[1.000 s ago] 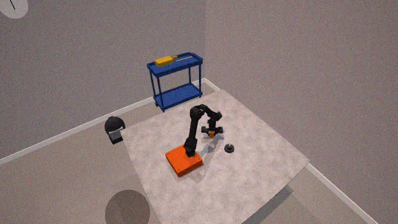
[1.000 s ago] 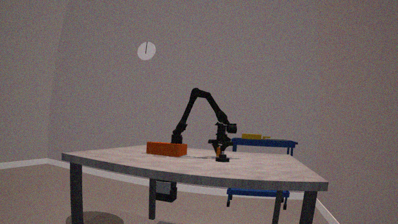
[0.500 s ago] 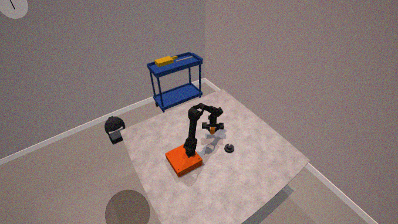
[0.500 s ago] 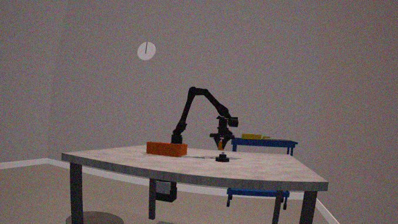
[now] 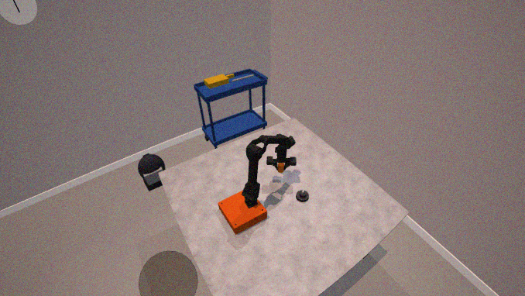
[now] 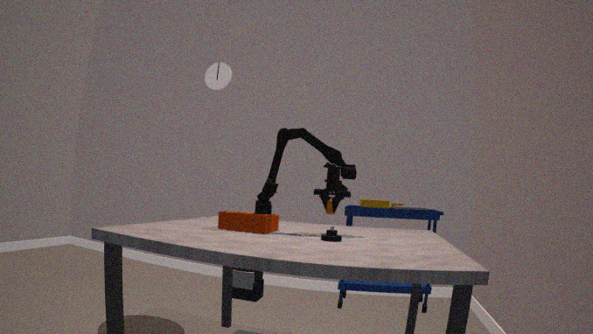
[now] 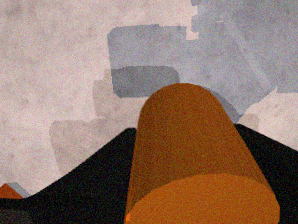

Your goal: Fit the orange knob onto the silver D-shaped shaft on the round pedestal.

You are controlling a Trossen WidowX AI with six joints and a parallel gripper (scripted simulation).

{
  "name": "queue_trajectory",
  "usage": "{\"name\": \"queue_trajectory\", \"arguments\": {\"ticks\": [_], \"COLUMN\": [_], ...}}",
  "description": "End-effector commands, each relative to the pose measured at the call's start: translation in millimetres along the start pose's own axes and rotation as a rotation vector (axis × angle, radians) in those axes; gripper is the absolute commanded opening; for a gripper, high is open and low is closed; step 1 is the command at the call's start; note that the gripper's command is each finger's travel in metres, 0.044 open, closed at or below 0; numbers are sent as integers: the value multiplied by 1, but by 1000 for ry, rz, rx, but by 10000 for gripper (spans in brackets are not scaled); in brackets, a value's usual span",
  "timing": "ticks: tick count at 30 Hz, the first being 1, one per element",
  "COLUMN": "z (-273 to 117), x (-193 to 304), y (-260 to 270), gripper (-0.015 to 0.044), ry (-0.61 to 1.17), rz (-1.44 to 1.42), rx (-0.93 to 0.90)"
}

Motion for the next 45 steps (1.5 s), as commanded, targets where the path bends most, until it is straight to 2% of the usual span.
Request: {"name": "queue_trajectory", "arguments": {"ticks": [1, 10, 45], "z": [-18, -42, -20], "x": [-1, 1, 65], "y": [-1, 1, -65], "gripper": [0, 0, 0], "ry": [-8, -8, 2], "rz": [-4, -4, 11], "rx": [6, 6, 24]}}
Point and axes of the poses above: the point midway between the two fingers, 35 mm back from their tips, its own z axis out along the fingers, its own y axis across the jaws, x = y × z, the point moved 3 cm from there along -z, back along the fingers, and after that the axes turned 11 degrees about -z, right-handed, at the moved point
